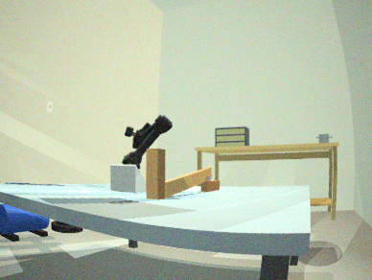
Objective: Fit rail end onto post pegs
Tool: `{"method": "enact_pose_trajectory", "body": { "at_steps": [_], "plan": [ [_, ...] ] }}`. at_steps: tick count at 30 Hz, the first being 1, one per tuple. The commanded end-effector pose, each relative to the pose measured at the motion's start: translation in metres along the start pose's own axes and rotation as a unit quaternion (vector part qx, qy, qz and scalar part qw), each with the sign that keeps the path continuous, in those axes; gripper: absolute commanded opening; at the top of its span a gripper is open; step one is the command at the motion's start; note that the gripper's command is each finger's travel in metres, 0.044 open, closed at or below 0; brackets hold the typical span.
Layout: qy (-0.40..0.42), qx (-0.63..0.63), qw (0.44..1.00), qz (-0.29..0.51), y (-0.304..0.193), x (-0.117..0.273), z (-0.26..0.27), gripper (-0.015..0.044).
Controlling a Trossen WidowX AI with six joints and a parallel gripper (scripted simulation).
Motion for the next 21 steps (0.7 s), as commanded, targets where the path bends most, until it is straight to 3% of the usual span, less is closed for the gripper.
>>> {"method": "enact_pose_trajectory", "body": {
  "at_steps": [1, 9, 21],
  "plan": [
    [0.001, 0.002, 1.0, -0.001, 0.0, 0.0, 0.0, 0.0426],
    [0.056, 0.089, 0.994, -0.04, 0.014, -0.004, 0.033, 0.044],
    [0.048, 0.303, 0.94, -0.148, 0.056, -0.007, 0.07, 0.044]
  ]
}}
Point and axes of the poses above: the point midway between the two fingers, 35 mm back from their tips, its own x axis back along the fingers, its own z axis across the jaws, y = z × x, the point moved 10 cm from there along x, back along the fingers, and after that the axes turned 13 degrees about x, right-handed, at the moved point
